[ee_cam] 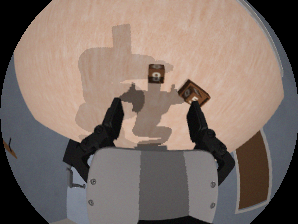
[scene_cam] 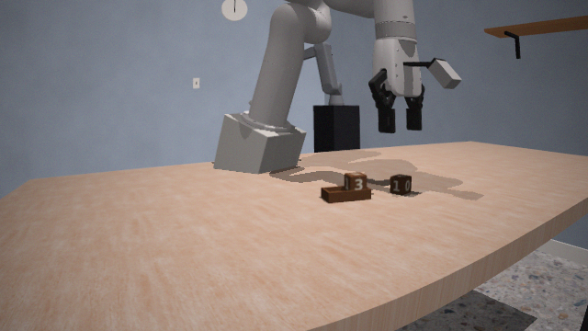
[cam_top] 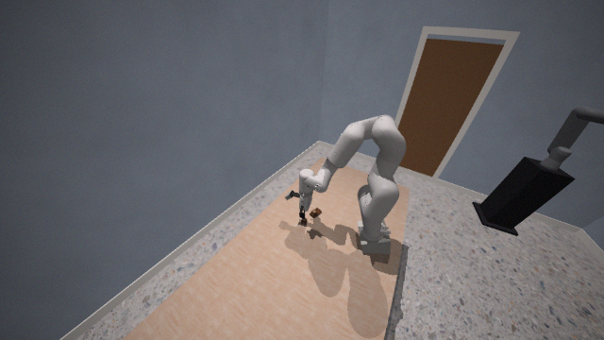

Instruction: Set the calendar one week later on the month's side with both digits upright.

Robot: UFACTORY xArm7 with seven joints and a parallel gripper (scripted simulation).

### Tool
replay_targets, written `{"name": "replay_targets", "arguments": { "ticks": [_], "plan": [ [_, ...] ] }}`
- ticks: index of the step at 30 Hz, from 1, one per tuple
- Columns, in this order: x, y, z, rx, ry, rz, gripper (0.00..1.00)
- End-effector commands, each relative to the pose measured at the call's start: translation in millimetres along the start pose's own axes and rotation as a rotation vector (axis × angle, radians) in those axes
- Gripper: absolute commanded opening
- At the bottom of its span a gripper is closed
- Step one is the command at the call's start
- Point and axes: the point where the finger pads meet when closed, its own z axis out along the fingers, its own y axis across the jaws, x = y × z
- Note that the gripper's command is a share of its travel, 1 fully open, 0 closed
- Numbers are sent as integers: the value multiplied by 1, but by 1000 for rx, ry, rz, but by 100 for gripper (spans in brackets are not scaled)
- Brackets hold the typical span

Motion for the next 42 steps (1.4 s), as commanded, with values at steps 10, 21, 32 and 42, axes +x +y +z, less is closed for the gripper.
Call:
{"name": "replay_targets", "arguments": {
  "ticks": [10, 21, 32, 42],
  "plan": [
    [1, -1, -2, -13, -4, 3, 100],
    [2, -1, -2, -14, -4, 46, 100],
    [3, -1, -3, -15, 1, 364, 100],
    [4, -1, -4, -16, 5, 644, 100]
  ]
}}
